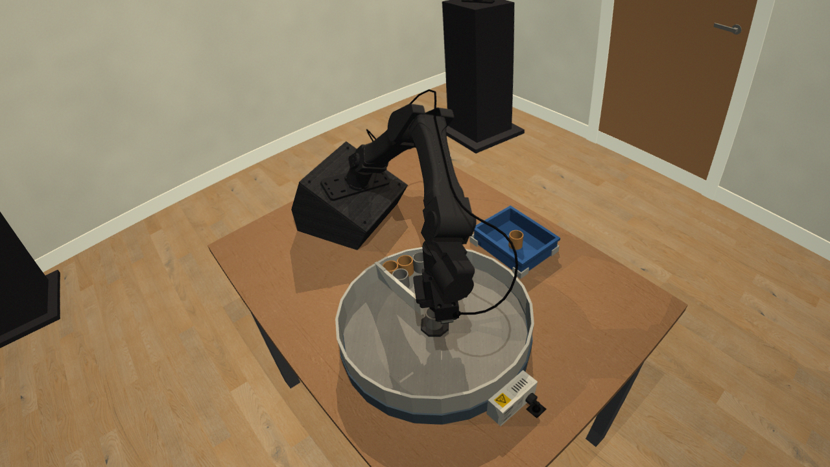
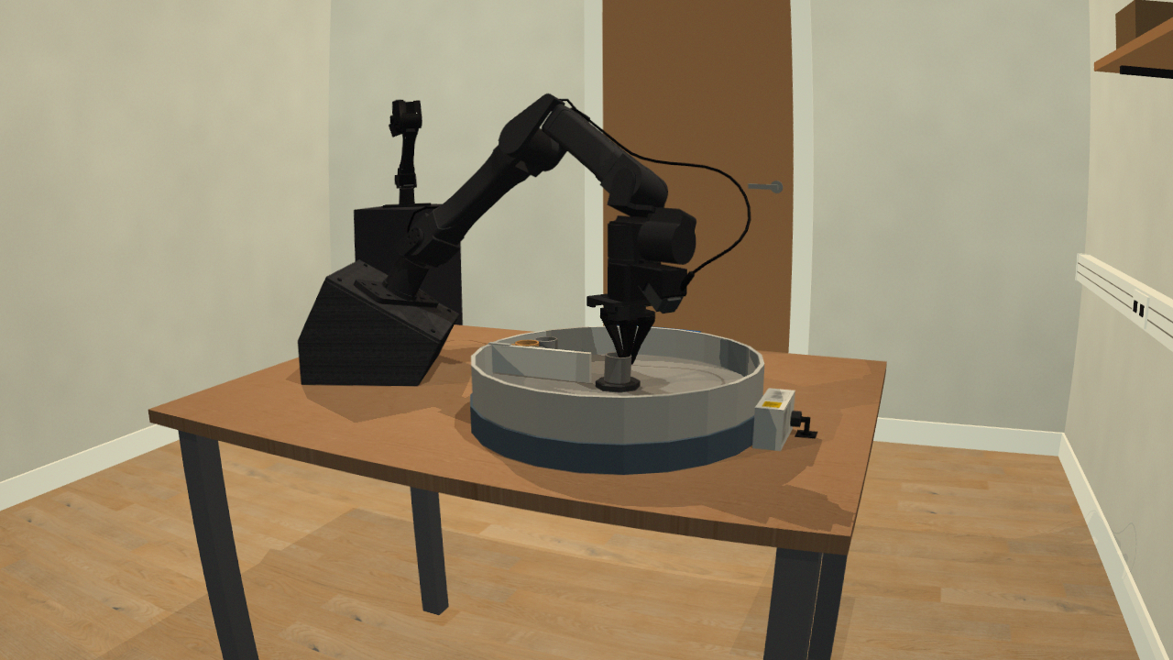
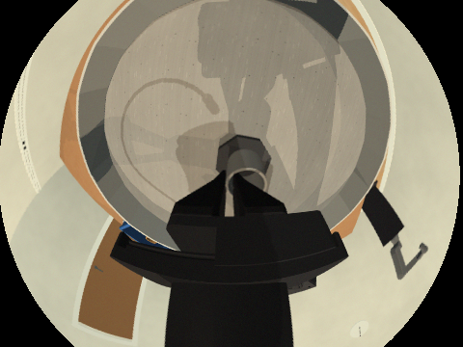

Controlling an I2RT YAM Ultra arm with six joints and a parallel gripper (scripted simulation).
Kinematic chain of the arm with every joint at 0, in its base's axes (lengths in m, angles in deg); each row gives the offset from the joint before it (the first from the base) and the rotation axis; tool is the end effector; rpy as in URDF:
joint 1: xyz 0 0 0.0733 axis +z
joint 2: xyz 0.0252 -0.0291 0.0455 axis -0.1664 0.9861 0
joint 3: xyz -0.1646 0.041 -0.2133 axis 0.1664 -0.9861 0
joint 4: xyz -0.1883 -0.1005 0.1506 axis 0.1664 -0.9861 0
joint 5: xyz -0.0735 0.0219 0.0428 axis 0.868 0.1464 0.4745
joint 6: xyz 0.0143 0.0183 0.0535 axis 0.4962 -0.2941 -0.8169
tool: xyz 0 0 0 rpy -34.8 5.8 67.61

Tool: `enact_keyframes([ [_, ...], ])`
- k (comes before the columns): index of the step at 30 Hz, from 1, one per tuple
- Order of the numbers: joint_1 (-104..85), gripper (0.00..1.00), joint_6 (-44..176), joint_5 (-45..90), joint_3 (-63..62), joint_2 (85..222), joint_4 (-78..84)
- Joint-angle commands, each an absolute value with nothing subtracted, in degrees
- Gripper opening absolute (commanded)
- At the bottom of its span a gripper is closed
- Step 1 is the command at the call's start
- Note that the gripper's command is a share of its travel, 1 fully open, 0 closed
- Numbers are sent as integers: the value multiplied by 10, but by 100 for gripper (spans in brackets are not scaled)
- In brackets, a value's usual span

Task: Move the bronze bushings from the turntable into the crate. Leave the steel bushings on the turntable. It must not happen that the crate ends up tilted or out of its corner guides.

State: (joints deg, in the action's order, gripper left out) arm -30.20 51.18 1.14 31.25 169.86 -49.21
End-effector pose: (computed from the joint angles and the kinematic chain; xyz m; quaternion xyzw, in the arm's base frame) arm 0.4035 -0.1349 0.2743 0.2595 0.9331 0.1670 0.1846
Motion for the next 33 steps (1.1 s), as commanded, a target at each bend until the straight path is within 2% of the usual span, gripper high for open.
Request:
enact_keyframes([
  [1,-307,0,507,19,315,1679,-487],
  [33,-307,0,507,19,327,1678,-497],
])
